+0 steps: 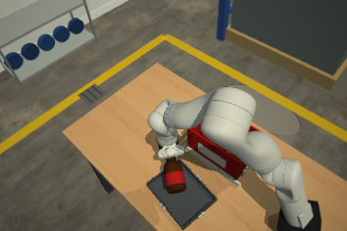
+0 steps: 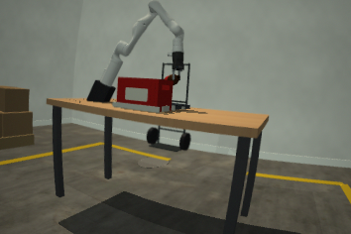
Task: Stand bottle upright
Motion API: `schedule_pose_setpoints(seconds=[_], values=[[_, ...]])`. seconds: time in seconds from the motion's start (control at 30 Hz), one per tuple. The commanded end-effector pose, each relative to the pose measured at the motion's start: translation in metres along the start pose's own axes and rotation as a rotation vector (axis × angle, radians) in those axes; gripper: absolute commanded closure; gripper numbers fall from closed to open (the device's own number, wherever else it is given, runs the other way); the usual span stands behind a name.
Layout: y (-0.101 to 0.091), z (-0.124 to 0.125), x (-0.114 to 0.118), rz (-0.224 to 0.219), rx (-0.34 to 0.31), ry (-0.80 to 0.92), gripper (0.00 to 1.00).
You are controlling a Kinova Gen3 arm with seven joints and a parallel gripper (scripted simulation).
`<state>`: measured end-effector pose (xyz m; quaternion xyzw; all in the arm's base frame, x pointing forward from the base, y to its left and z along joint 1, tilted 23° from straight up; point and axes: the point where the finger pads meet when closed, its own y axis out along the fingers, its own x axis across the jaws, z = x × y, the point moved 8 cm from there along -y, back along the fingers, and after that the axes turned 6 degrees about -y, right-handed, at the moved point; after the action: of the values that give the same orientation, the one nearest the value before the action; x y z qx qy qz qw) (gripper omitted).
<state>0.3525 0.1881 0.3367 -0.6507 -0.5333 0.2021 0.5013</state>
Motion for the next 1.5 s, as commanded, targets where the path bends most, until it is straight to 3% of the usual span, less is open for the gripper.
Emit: schedule_pose_setpoints(seconds=[0.0,0.73,1.47], values=[[0.001,0.003,0.001,0.002,-0.016,0.006,1.0],[0.001,0.012,0.003,0.007,-0.14,0.006,1.0],[0.0,0.013,0.005,0.003,-0.153,0.006,1.0]])
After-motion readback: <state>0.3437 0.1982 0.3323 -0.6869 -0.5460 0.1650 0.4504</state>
